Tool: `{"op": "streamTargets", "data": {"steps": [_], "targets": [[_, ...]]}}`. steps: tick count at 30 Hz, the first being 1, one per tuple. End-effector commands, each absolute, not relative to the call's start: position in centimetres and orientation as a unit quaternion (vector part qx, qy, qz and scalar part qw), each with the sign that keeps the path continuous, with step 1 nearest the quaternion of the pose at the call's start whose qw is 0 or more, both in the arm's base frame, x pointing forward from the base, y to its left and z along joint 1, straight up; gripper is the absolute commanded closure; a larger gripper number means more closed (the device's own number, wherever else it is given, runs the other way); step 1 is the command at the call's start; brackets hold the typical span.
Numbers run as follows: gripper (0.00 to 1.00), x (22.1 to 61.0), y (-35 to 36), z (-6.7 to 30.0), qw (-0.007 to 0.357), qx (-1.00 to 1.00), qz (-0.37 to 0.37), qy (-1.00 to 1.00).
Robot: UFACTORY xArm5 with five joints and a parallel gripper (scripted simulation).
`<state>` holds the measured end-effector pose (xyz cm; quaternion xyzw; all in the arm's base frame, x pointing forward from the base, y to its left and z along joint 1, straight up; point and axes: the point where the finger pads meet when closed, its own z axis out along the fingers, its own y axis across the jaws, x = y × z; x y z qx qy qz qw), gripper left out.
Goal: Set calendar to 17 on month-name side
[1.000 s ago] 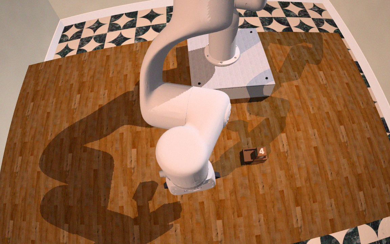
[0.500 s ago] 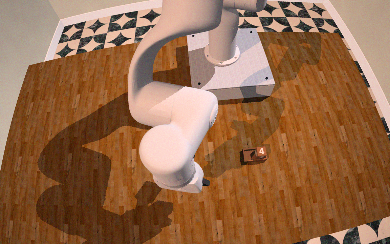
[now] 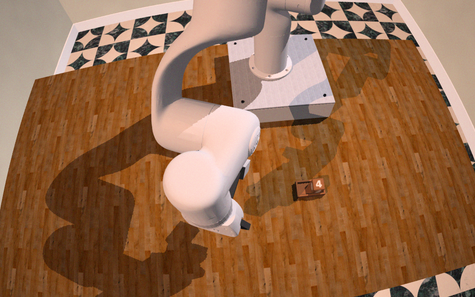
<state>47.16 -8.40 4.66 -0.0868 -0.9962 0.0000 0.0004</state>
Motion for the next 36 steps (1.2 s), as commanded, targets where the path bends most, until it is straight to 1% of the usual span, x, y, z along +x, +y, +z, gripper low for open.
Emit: {"op": "streamTargets", "data": {"steps": [1, 13, 23, 28, 36], "targets": [[0.73, 47.3, -8.4, 4.8, -0.002, -0.087, 0.000, -0.996], [0.73, 47.3, -8.4, 2.7, -0.001, -0.088, 0.000, -0.996], [0.73, 47.3, -8.4, -2.1, -0.001, -0.088, 0.000, -0.996], [0.73, 47.3, -8.4, -3.8, -0.001, -0.088, 0.000, -0.996], [0.73, 47.3, -8.4, -4.7, -0.001, -0.088, 0.000, -0.996]]}}
